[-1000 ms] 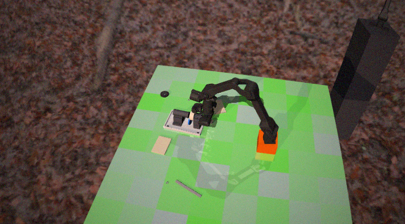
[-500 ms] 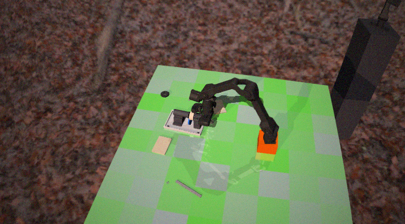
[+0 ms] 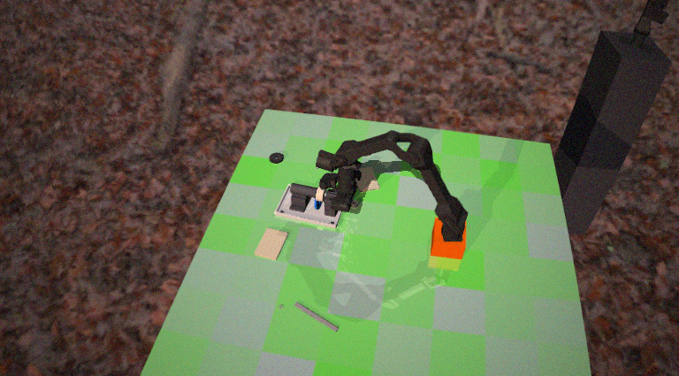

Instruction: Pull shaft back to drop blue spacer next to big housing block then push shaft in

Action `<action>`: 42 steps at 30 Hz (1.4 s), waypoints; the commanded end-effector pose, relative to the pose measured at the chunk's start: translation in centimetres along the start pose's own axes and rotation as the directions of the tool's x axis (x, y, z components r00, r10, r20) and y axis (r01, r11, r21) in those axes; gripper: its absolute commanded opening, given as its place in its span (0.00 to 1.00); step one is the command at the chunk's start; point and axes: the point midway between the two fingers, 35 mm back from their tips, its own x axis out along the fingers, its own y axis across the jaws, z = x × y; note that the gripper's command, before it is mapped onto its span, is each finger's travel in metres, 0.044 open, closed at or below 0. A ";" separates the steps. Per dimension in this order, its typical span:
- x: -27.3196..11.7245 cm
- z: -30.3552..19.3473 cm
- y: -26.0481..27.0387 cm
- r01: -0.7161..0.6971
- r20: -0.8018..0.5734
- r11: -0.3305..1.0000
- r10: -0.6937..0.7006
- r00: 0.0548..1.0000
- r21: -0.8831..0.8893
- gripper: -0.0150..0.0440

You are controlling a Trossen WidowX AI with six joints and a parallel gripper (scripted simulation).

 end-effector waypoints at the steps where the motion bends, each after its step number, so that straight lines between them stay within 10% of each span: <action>1: -0.2 0.5 0.0 -0.002 0.011 1.000 0.002 1.000 0.001 0.25; 42: -0.2 1.5 0.0 -0.002 0.012 1.000 0.002 1.000 0.001 0.25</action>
